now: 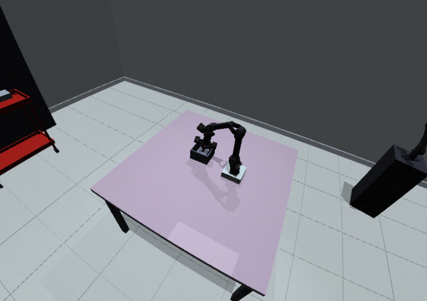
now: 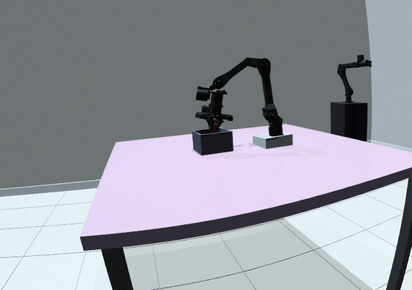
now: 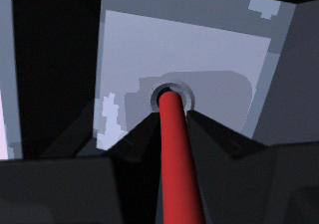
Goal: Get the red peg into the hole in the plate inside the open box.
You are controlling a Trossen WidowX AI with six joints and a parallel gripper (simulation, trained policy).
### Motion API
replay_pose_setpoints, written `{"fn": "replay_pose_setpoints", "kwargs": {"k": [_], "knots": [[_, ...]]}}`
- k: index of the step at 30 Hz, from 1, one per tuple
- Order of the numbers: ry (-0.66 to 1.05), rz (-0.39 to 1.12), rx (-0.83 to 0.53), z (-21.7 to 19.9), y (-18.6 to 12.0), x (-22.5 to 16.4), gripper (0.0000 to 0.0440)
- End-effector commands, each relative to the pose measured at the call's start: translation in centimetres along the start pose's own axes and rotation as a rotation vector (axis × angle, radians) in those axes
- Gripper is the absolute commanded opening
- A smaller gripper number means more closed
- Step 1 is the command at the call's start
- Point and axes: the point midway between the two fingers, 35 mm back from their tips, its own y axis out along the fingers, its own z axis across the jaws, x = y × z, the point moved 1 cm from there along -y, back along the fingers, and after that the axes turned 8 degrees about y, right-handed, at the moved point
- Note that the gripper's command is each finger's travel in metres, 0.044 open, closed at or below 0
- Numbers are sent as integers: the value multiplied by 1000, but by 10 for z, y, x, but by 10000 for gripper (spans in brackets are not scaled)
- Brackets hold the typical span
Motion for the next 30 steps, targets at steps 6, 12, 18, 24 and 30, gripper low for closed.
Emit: {"fn": "replay_pose_setpoints", "kwargs": {"k": [6,12,18,24,30], "knots": [[-42,10,-59,0,17,6,168],[-61,8,-55,14,17,14,182],[-79,17,-54,26,17,21,194],[-90,26,-58,36,17,29,195],[-95,36,-66,44,17,38,189]]}}
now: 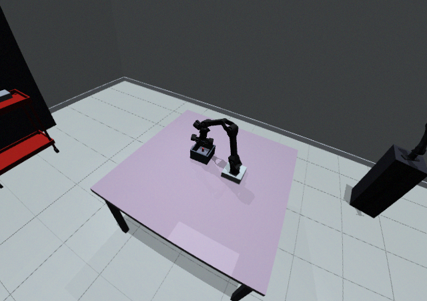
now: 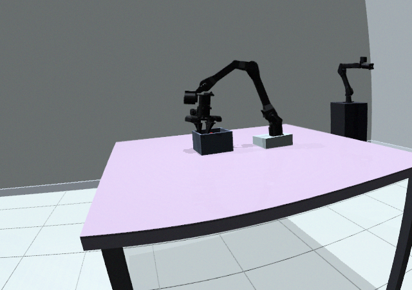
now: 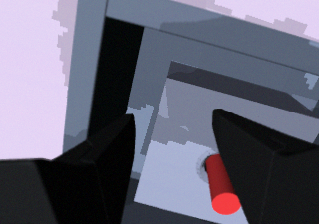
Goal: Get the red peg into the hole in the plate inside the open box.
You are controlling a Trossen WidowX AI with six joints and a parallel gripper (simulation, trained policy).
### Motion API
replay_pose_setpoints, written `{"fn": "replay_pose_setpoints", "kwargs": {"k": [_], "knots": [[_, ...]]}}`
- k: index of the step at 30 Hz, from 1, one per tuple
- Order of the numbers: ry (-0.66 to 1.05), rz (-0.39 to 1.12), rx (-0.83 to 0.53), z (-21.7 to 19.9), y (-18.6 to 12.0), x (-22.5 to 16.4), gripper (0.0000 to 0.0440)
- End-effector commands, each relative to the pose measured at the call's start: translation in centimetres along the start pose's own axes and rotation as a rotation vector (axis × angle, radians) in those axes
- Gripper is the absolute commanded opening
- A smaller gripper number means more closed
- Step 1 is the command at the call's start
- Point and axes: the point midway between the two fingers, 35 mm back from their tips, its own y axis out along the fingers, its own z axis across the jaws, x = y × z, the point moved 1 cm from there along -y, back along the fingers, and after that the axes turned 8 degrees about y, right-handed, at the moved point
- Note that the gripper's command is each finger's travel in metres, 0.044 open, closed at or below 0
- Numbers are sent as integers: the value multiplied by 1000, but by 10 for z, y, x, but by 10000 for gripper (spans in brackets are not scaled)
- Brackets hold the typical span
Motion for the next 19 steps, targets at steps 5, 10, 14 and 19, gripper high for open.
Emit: {"fn": "replay_pose_setpoints", "kwargs": {"k": [5,10,14,19], "knots": [[-7,18,-9,8,-2,13,181],[-5,16,-11,11,-4,24,173],[-3,16,-14,12,-5,33,168],[1,20,-19,12,-6,43,161]]}}
